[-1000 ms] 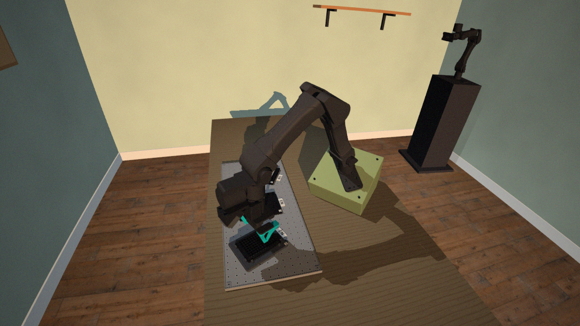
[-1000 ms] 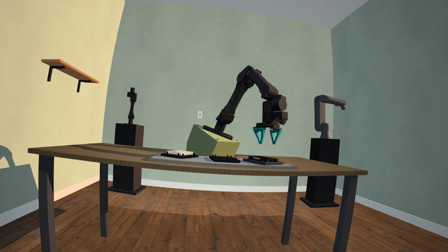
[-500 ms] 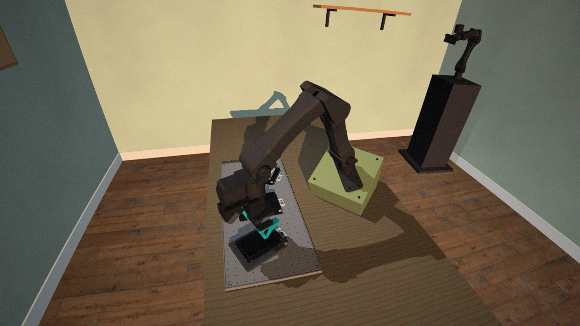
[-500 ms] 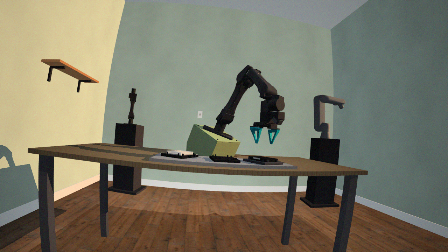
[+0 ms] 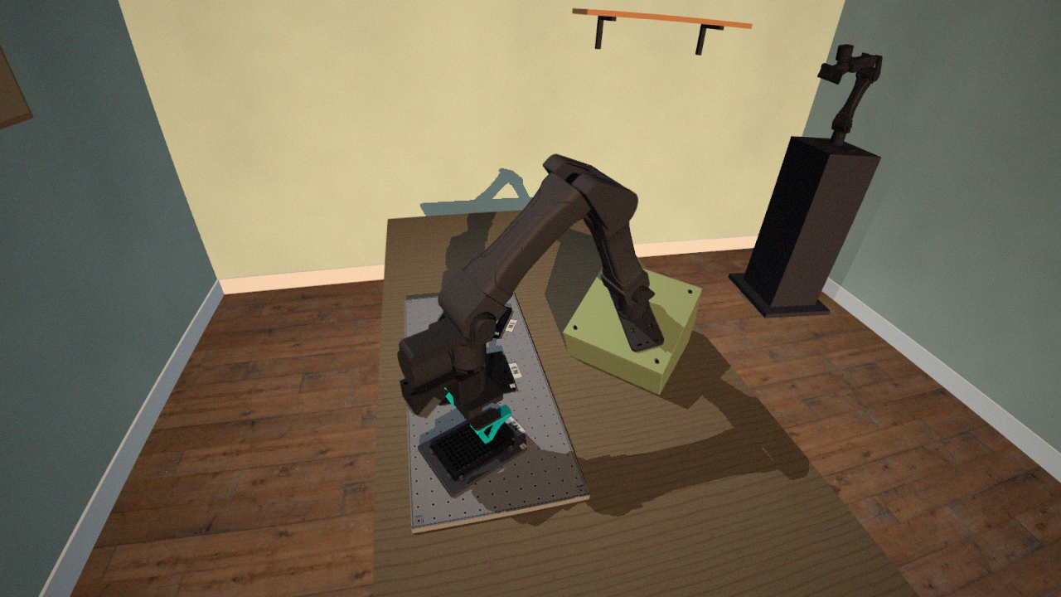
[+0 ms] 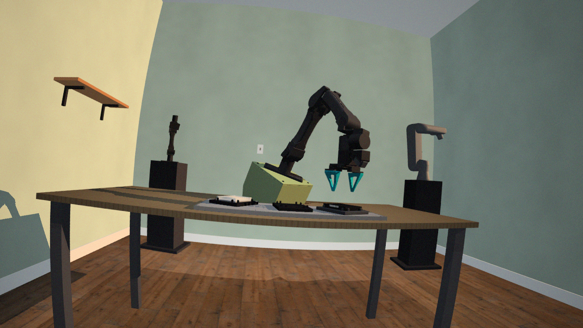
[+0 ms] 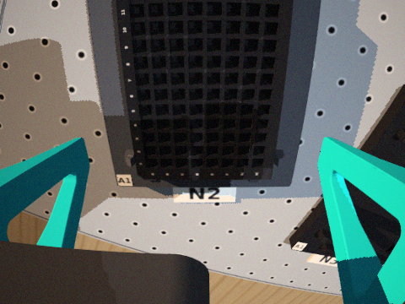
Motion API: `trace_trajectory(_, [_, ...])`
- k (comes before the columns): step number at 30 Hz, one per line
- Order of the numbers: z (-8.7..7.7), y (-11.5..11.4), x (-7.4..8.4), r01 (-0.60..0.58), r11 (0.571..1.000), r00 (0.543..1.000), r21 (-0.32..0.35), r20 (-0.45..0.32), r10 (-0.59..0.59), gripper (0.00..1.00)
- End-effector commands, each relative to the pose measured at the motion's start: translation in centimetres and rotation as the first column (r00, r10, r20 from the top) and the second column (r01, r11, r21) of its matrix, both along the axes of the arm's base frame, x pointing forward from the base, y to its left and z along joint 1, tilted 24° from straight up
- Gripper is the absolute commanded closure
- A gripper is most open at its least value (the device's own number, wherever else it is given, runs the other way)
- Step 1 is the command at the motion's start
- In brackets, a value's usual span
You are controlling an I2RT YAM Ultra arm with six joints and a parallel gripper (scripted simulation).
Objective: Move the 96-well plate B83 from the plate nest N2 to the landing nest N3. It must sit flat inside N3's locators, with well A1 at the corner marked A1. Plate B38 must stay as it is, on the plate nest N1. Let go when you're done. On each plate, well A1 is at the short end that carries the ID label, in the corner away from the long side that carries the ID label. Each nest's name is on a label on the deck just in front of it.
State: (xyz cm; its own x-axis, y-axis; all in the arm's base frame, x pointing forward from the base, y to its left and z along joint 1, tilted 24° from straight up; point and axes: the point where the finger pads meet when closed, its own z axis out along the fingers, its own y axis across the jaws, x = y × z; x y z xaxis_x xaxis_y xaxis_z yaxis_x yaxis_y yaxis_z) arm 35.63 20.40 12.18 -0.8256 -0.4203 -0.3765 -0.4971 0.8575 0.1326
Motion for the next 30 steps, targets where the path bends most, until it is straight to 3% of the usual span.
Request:
trace_trajectory(1, [0.3, 0.2, 0.5, 0.002, 1.0, 1.0, 0.01, 0.023, -0.003, 0.0])
trace_trajectory(30, [-3.5, 1.5, 1.7, 0.002, 1.0, 1.0, 0.011, 0.023, -0.003, 0.0])
